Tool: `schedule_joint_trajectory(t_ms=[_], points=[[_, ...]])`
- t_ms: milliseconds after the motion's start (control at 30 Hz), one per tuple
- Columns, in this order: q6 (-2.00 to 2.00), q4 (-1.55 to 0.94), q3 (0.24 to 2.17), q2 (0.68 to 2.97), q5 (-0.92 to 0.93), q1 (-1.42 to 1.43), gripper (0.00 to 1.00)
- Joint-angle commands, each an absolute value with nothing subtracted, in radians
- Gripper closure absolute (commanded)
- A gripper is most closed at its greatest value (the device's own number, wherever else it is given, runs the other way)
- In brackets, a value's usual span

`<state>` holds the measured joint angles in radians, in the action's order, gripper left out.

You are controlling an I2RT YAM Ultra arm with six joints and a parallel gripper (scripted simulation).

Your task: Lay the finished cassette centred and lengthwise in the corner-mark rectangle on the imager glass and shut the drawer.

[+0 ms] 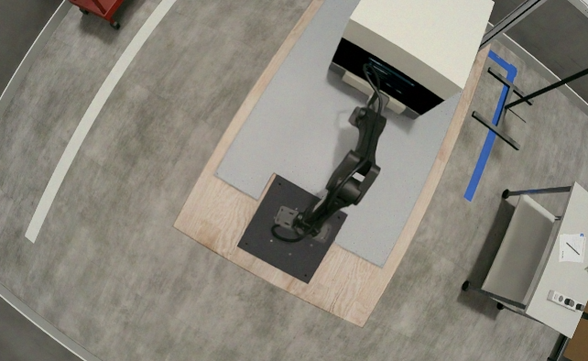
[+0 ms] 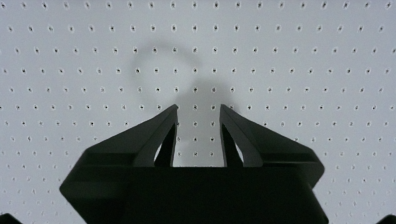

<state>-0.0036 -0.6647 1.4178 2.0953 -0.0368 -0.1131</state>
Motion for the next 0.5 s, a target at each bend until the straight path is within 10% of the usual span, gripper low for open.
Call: schedule_joint_trajectory(t_ms=[0,467], points=[[0.014,-0.925,1.506,2.128,-0.043,-0.097,0.65],[0.022,-0.904,1.243,1.944,-0.038,-0.092,0.65]])
